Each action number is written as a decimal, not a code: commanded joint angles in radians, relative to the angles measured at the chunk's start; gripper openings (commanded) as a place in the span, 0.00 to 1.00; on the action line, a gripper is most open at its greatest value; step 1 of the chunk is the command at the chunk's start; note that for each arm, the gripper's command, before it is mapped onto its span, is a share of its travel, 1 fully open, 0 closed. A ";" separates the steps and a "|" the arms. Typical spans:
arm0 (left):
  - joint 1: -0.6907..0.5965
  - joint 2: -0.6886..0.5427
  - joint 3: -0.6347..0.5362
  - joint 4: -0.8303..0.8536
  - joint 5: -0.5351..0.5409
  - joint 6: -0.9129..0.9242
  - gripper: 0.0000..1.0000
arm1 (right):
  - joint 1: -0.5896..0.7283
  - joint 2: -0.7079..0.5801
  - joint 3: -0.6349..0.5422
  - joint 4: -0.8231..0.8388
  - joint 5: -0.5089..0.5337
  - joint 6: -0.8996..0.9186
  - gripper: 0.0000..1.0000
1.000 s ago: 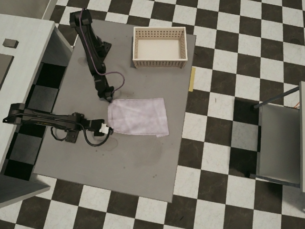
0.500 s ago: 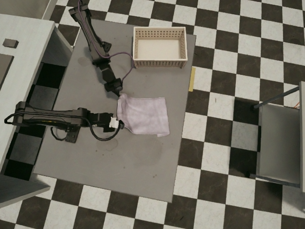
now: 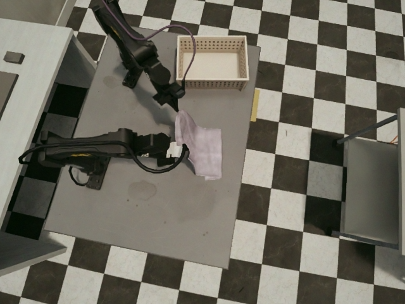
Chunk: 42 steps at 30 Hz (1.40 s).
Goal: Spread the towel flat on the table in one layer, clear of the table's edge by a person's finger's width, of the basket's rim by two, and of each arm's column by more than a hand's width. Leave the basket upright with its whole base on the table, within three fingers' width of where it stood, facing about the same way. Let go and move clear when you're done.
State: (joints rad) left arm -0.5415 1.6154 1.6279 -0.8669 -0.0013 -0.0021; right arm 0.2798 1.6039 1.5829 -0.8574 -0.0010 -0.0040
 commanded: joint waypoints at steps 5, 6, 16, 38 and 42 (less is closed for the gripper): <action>0.106 0.103 0.313 -0.205 -0.004 -0.002 0.00 | 0.031 0.156 0.366 -0.127 -0.005 0.003 0.00; 0.106 0.103 0.313 -0.205 -0.004 -0.002 0.00 | 0.031 0.156 0.366 -0.127 -0.005 0.003 0.00; 0.235 0.075 0.378 0.043 0.015 0.019 0.00 | 0.055 0.182 0.416 0.258 0.008 0.006 0.00; 0.341 0.157 0.493 0.321 -0.010 -0.002 0.00 | 0.064 0.332 0.357 1.005 0.005 0.007 0.00; 0.341 0.182 0.537 0.299 -0.010 -0.002 0.00 | 0.064 0.354 0.365 1.093 0.006 0.007 0.00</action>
State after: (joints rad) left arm -0.2123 1.7813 2.1098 -0.5571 0.0078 0.0010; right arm 0.3420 1.9480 1.9469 0.0765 -0.0120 0.0002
